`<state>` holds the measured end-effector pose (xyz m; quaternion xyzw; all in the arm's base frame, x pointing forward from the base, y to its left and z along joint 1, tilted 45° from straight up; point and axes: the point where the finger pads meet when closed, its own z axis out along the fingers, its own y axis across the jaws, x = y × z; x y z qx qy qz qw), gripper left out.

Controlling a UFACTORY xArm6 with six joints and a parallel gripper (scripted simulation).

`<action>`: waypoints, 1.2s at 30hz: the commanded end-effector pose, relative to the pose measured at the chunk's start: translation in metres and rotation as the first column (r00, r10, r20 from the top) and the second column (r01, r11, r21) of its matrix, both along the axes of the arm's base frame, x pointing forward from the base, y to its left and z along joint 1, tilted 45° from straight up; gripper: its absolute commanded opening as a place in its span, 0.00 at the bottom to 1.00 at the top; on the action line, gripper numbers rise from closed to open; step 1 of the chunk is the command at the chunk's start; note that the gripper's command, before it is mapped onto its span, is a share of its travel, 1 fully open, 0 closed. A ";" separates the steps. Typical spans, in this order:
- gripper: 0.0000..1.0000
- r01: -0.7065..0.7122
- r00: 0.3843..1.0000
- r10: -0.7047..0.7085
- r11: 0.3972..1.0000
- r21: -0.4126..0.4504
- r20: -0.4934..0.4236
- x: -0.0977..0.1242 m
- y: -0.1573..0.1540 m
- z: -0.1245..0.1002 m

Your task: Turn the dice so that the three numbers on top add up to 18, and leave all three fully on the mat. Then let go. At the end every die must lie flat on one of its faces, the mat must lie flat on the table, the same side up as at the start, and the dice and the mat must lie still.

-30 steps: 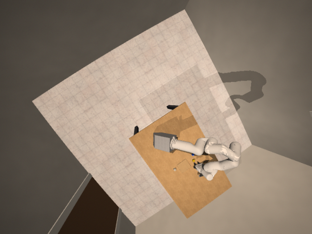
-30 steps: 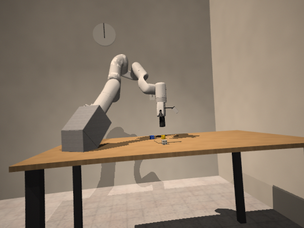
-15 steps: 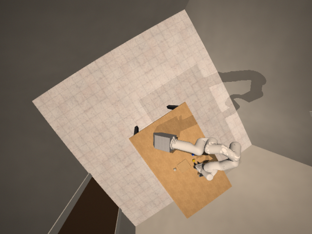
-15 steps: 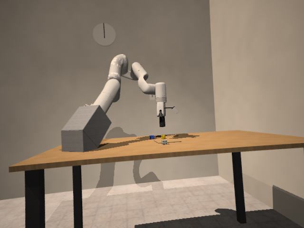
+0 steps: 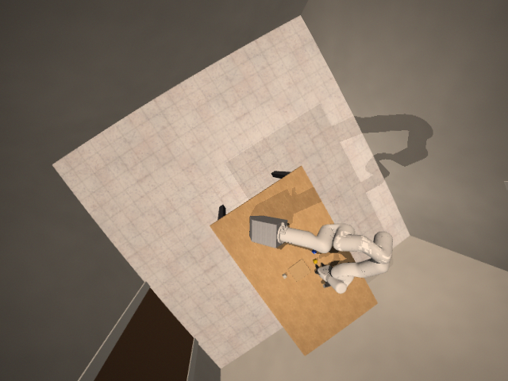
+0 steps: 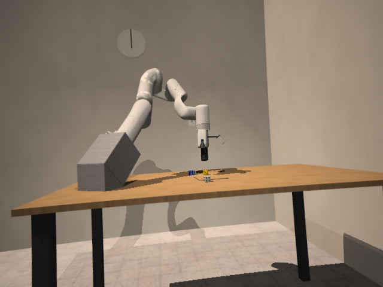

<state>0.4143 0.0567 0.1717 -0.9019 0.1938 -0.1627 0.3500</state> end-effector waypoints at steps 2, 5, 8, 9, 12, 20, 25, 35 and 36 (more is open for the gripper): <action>0.42 0.001 1.000 -0.001 1.000 0.000 0.002 0.002 0.001 -0.001; 0.42 0.001 1.000 -0.001 1.000 0.000 0.002 0.004 0.004 -0.004; 0.42 0.001 1.000 -0.001 1.000 0.000 0.002 0.006 0.006 -0.007; 0.42 0.001 1.000 -0.001 1.000 0.000 0.002 0.006 0.007 -0.008; 0.42 0.001 1.000 -0.001 1.000 0.000 0.002 0.008 0.010 -0.012; 0.42 0.001 1.000 -0.001 1.000 0.000 0.002 0.013 0.015 -0.019; 0.42 0.001 1.000 -0.001 1.000 0.000 0.002 0.016 0.019 -0.024; 0.42 0.001 1.000 -0.001 1.000 0.000 0.002 0.020 0.024 -0.030; 0.42 0.001 1.000 -0.001 1.000 0.000 0.002 0.020 0.024 -0.030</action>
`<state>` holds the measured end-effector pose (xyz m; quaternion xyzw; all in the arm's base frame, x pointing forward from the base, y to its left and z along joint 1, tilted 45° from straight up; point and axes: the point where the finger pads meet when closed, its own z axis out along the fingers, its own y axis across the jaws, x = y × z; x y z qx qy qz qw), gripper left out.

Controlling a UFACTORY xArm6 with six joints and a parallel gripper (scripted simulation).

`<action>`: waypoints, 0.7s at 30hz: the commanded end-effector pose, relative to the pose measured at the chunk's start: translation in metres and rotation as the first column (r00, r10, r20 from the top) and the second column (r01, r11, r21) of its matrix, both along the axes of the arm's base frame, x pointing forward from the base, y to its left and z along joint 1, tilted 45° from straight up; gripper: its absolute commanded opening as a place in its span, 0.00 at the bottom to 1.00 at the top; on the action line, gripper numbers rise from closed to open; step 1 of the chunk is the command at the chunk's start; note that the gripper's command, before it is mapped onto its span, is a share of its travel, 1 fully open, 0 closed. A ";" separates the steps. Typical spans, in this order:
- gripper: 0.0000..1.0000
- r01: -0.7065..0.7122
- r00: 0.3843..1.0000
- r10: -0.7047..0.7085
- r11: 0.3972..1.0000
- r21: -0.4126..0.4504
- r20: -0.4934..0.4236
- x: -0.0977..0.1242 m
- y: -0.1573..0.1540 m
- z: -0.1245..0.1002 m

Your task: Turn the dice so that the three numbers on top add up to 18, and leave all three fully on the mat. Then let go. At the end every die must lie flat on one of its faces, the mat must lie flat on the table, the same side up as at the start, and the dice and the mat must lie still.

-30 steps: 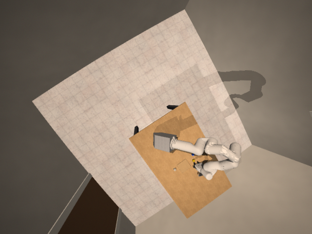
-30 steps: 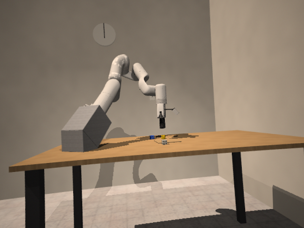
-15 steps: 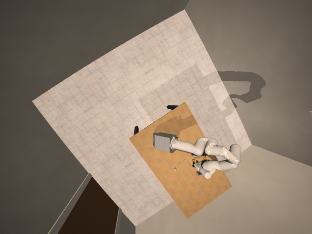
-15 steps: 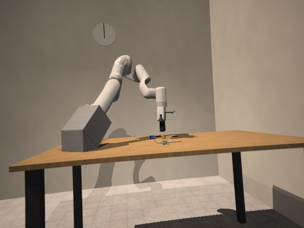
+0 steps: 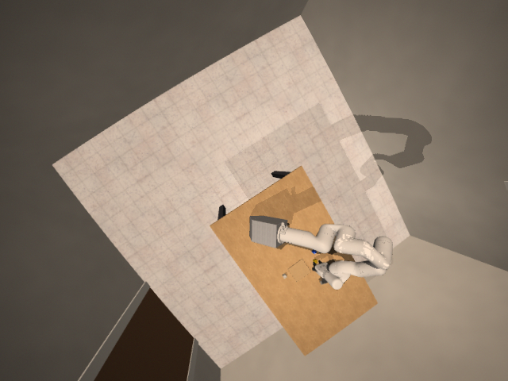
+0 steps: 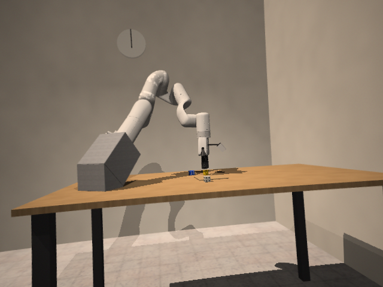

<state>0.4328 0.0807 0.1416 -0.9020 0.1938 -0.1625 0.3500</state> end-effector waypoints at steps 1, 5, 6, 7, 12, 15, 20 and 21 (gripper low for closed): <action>0.42 0.001 1.000 -0.001 1.000 0.000 0.003 0.002 0.001 0.000; 0.42 0.001 1.000 -0.001 1.000 0.000 0.003 0.002 0.001 -0.001; 0.42 0.001 1.000 -0.001 1.000 0.000 0.003 0.002 0.002 -0.002; 0.42 0.001 1.000 -0.001 1.000 0.000 0.003 0.002 0.002 -0.002; 0.42 0.001 1.000 -0.001 1.000 0.000 0.003 0.003 0.002 -0.002; 0.42 0.001 1.000 -0.001 1.000 0.000 0.003 0.003 0.002 -0.002; 0.42 0.001 1.000 -0.001 1.000 0.000 0.003 0.003 0.002 -0.002; 0.42 0.001 1.000 -0.001 1.000 0.000 0.003 0.003 0.002 -0.002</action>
